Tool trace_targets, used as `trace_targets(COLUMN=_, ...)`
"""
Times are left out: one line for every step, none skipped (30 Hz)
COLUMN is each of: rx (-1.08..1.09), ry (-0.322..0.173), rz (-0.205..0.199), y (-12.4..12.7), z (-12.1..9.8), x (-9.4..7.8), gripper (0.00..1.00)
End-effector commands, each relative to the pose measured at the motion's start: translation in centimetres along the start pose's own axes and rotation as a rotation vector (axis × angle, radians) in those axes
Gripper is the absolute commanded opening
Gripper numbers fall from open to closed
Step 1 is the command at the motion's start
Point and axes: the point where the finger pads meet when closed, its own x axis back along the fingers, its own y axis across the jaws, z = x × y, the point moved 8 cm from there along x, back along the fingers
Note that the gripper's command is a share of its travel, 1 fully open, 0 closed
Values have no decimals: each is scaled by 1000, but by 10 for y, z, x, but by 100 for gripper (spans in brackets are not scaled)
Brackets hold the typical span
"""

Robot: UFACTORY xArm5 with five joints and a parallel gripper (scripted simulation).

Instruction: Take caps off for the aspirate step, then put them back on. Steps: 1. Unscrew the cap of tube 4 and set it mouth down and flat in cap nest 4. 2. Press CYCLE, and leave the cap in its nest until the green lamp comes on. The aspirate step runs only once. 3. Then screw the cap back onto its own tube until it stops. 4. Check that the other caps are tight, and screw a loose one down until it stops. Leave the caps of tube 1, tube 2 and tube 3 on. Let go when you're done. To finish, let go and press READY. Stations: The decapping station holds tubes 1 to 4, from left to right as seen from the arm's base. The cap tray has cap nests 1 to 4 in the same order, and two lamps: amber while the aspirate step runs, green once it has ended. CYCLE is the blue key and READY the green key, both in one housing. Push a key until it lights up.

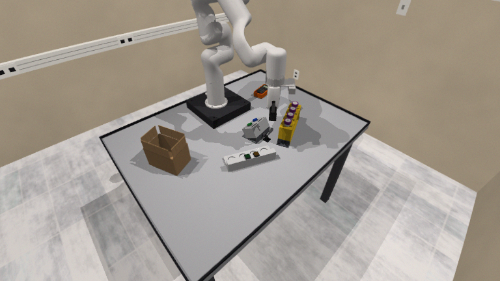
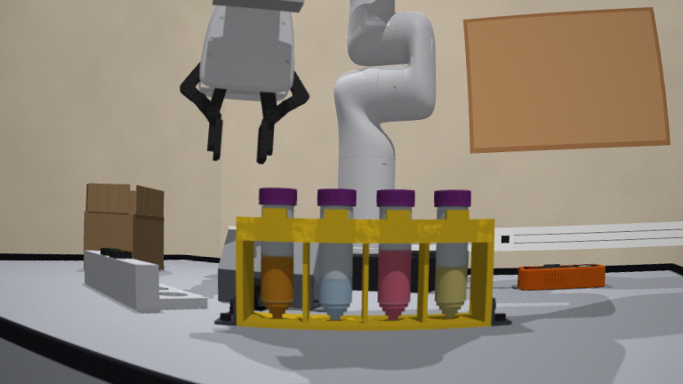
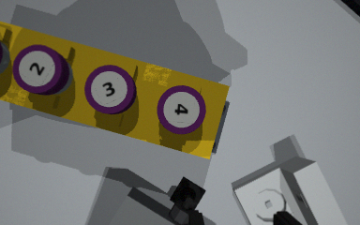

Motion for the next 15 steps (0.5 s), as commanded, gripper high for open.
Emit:
trace_targets(rx=63, ry=10, rz=10, y=2, z=0, x=1, gripper=46)
trace_targets(rx=63, ry=10, rz=10, y=2, z=0, x=1, gripper=46)
trace_targets(rx=80, ry=9, rz=10, y=2, z=0, x=1, gripper=46)
trace_targets(rx=97, ry=9, rz=11, y=2, z=0, x=1, gripper=46)
trace_targets(rx=113, ry=9, rz=11, y=2, z=0, x=1, gripper=46)
trace_targets(rx=130, ry=9, rz=12, y=2, z=0, x=1, gripper=46)
trace_targets(rx=147, ry=9, rz=12, y=2, z=0, x=1, gripper=46)
trace_targets(rx=163, ry=8, rz=12, y=2, z=0, x=1, gripper=46)
trace_targets(rx=180, ry=8, rz=13, y=2, z=0, x=1, gripper=46)
trace_targets(rx=197, ry=8, rz=13, y=2, z=0, x=1, gripper=46)
trace_targets(rx=213, ry=8, rz=13, y=2, z=0, x=1, gripper=46)
trace_targets(rx=230, ry=8, rz=14, y=2, z=1, x=1, gripper=46)
trace_targets(rx=247, ry=8, rz=14, y=2, z=1, x=1, gripper=46)
trace_targets(rx=263, ry=7, rz=15, y=2, z=1, x=1, gripper=46)
trace_targets(rx=280, ry=7, rz=15, y=2, z=1, x=1, gripper=46)
